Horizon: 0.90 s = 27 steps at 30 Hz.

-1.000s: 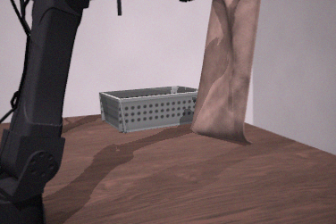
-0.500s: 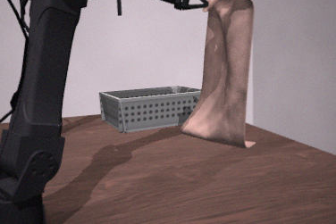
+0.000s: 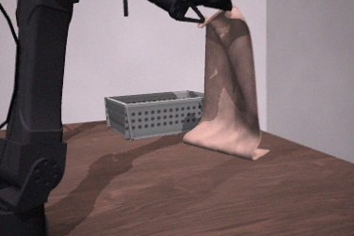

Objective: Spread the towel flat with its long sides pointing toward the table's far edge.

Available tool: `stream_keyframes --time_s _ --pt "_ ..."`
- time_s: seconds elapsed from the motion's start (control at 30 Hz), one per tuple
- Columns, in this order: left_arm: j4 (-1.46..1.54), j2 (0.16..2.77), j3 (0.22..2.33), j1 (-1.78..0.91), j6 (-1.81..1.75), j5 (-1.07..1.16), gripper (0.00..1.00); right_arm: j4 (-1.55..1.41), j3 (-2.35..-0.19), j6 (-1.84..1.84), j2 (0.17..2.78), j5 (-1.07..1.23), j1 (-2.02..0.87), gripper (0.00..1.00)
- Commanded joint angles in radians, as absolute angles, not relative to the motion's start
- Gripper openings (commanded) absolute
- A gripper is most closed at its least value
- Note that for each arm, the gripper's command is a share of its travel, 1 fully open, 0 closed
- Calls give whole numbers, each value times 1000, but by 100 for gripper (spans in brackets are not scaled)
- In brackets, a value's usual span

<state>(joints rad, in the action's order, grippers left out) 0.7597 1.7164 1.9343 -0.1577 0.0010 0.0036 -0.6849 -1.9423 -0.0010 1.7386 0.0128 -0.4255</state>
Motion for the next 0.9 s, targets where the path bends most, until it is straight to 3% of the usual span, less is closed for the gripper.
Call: stream_keyframes --time_s 0.0,0.47,0.67,0.7,0.83,0.87 --pt "827 1662 1949 -169 -7 -10 0 -756 -1922 -4 1694 -5 -438 0" --pt "1108 1637 1886 -209 -8 -9 0 -1068 -1975 -7 1730 -6 -503 0" --pt "1138 1574 1749 -235 -8 -7 0 -1116 -1837 -6 1663 -6 -544 0" --pt "1070 1513 1626 -247 -7 -4 0 -1075 -1739 -9 1621 -4 -564 0" --pt "1051 1492 1603 -242 -10 -10 0 -1048 -1716 -2 1605 -7 -553 0" --pt "1010 1434 1488 -265 -8 -6 0 -1000 -1601 -5 1554 -3 -591 0"
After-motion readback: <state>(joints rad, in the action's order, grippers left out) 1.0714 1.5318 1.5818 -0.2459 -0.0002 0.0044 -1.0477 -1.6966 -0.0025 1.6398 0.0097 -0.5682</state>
